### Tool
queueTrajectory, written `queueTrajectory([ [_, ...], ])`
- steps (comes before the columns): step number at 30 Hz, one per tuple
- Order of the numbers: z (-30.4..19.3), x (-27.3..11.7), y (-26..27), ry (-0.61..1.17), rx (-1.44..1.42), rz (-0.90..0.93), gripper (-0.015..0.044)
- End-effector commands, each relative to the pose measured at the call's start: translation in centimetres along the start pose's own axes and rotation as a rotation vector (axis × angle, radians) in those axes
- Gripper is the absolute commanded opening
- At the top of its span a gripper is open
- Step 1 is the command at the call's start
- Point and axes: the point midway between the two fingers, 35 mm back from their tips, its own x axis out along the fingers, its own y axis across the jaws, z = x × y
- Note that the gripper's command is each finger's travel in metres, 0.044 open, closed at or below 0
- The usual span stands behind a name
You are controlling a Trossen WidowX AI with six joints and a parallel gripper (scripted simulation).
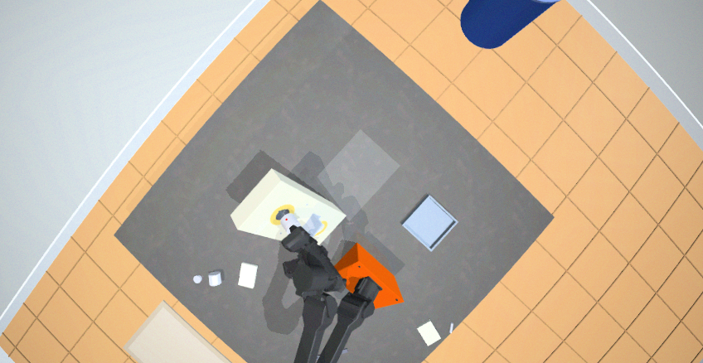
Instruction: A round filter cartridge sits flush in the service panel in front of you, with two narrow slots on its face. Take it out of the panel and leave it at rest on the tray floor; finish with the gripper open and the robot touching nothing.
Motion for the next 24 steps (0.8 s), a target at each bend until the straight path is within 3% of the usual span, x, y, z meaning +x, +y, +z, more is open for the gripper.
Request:
queueTrajectory([
  [1, 0.2, -0.7, 0.1, -0.007, -0.001, -0.003, 0.0000],
  [24, -1.6, 0.4, 7.4, -0.007, 0.001, -0.002, 0.0000],
])
